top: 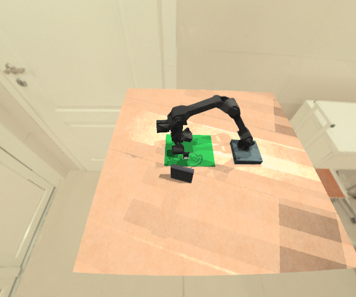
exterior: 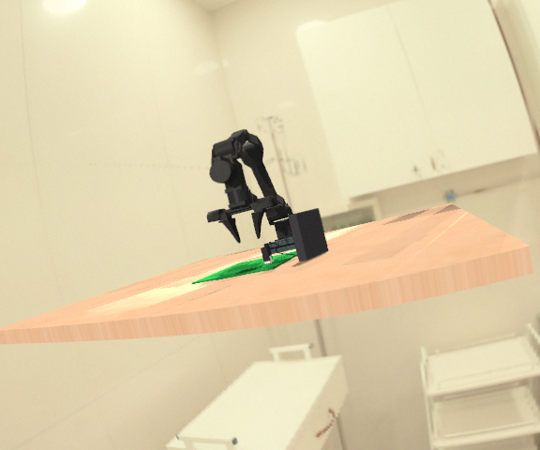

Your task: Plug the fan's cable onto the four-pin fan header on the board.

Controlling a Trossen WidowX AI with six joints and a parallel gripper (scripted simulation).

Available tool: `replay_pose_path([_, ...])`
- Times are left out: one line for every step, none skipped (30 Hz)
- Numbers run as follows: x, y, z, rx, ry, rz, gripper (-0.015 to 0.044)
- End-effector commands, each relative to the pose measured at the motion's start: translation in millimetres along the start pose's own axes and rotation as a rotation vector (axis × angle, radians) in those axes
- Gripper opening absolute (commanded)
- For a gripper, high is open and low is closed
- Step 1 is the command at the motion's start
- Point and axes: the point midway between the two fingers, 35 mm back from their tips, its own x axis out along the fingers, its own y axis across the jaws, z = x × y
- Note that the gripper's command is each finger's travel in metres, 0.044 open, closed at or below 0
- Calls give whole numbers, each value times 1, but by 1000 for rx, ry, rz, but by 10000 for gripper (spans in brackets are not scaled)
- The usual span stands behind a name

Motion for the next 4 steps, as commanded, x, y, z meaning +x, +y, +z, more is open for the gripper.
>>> replay_pose_path([1, 11, -14, 2, -3, -1, 260])
replay_pose_path([1, 11, -14, 2, -3, -1, 260])
replay_pose_path([1, 11, -14, 2, -3, -1, 260])
replay_pose_path([1, 11, -14, 2, -3, -1, 260])
